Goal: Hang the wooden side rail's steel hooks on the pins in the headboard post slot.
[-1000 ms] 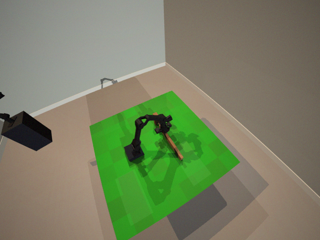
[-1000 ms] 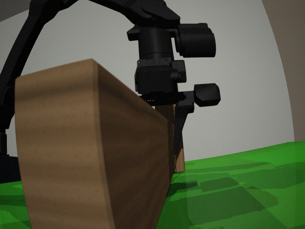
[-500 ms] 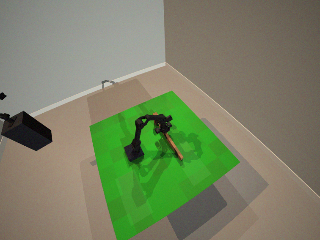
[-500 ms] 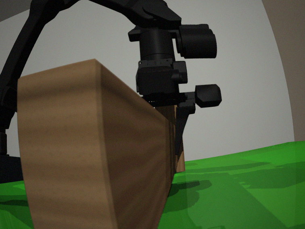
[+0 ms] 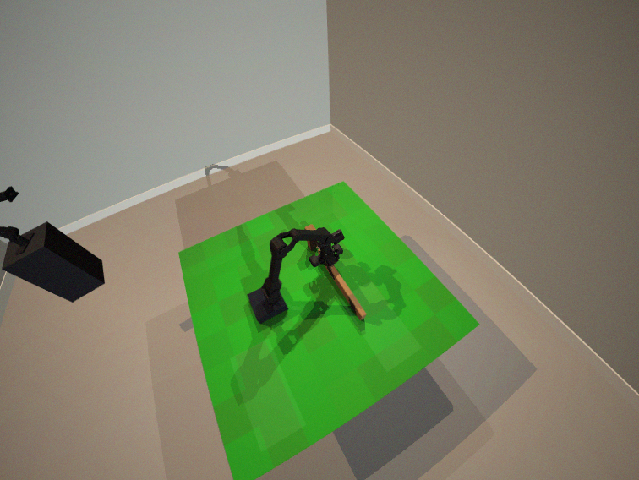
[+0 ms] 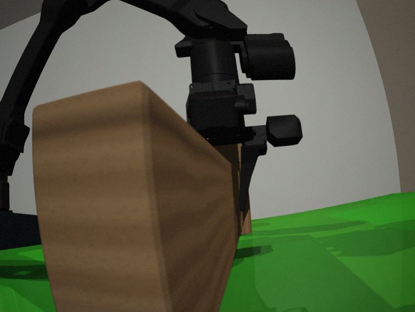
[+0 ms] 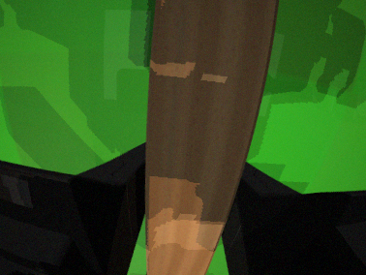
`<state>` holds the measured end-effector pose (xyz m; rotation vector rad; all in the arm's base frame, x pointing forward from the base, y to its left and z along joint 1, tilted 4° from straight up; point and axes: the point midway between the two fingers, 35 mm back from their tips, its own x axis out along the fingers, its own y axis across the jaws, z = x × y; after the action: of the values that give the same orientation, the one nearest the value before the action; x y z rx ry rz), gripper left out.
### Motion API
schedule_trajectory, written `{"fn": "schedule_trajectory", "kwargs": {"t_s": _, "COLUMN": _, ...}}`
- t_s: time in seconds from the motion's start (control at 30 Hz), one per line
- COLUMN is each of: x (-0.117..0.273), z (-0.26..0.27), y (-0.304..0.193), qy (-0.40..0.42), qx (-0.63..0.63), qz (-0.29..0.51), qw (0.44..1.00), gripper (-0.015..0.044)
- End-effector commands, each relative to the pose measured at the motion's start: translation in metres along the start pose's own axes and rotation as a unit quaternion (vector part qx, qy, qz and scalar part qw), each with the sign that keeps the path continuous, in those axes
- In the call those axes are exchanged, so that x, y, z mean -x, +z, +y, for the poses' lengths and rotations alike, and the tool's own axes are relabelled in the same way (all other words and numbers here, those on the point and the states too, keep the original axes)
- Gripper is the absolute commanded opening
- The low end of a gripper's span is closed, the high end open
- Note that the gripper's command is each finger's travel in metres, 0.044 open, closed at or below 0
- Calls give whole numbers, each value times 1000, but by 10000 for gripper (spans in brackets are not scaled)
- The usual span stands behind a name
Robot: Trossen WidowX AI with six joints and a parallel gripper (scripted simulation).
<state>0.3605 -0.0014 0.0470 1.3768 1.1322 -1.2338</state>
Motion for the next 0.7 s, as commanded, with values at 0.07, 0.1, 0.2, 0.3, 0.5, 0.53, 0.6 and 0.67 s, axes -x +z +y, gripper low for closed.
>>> {"fn": "schedule_trajectory", "kwargs": {"t_s": 0.07, "x": 0, "z": 1, "y": -3, "qy": 4, "qx": 3, "qz": 1, "qw": 1000, "gripper": 0}}
{"fn": "schedule_trajectory", "kwargs": {"t_s": 0.1, "x": 0, "z": 1, "y": -3, "qy": 4, "qx": 3, "qz": 1, "qw": 1000, "gripper": 0}}
{"fn": "schedule_trajectory", "kwargs": {"t_s": 0.2, "x": 0, "z": 0, "y": -3, "qy": 4, "qx": 3, "qz": 1, "qw": 1000, "gripper": 0}}
{"fn": "schedule_trajectory", "kwargs": {"t_s": 0.3, "x": 1, "z": 0, "y": -4, "qy": 4, "qx": 3, "qz": 1, "qw": 1000, "gripper": 0}}
{"fn": "schedule_trajectory", "kwargs": {"t_s": 0.5, "x": 1, "z": -1, "y": -4, "qy": 4, "qx": 3, "qz": 1, "qw": 1000, "gripper": 0}}
{"fn": "schedule_trajectory", "kwargs": {"t_s": 0.53, "x": 1, "z": -1, "y": -4, "qy": 4, "qx": 3, "qz": 1, "qw": 1000, "gripper": 0}}
{"fn": "schedule_trajectory", "kwargs": {"t_s": 0.6, "x": 2, "z": -1, "y": -5, "qy": 4, "qx": 3, "qz": 1, "qw": 1000, "gripper": 0}}
{"fn": "schedule_trajectory", "kwargs": {"t_s": 0.67, "x": 2, "z": -1, "y": -5, "qy": 4, "qx": 3, "qz": 1, "qw": 1000, "gripper": 0}}
